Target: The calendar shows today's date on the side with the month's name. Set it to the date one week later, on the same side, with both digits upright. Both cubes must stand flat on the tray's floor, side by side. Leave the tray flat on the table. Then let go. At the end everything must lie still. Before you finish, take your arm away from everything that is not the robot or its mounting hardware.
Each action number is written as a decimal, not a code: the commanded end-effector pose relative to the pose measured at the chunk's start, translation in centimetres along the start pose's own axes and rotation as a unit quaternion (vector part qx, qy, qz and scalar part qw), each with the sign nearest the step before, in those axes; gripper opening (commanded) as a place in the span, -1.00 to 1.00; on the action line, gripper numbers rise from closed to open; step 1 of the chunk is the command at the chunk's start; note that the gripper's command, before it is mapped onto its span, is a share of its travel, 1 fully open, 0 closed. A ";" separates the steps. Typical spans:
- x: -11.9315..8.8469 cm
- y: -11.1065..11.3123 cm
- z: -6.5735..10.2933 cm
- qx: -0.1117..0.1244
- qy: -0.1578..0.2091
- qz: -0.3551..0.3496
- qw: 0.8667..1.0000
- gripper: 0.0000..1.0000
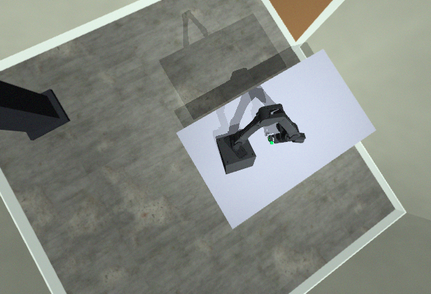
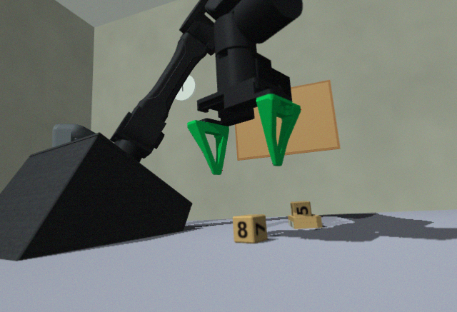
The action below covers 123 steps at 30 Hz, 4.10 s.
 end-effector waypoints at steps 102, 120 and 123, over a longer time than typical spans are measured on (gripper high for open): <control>-0.2 0.6 -5.2 0.004 -0.004 0.007 1.000 -0.11; -0.2 0.6 -5.2 0.004 -0.004 0.007 1.000 -0.11; -0.2 0.6 -5.2 0.004 -0.004 0.007 1.000 -0.11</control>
Point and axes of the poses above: the point where the finger pads meet when closed, its own z axis back along the fingers, its own y axis across the jaws, x = y × z, the point moved 2 cm from there along z, back along the fingers, and after that the axes turned 2 degrees about -z, right-handed, at the moved point
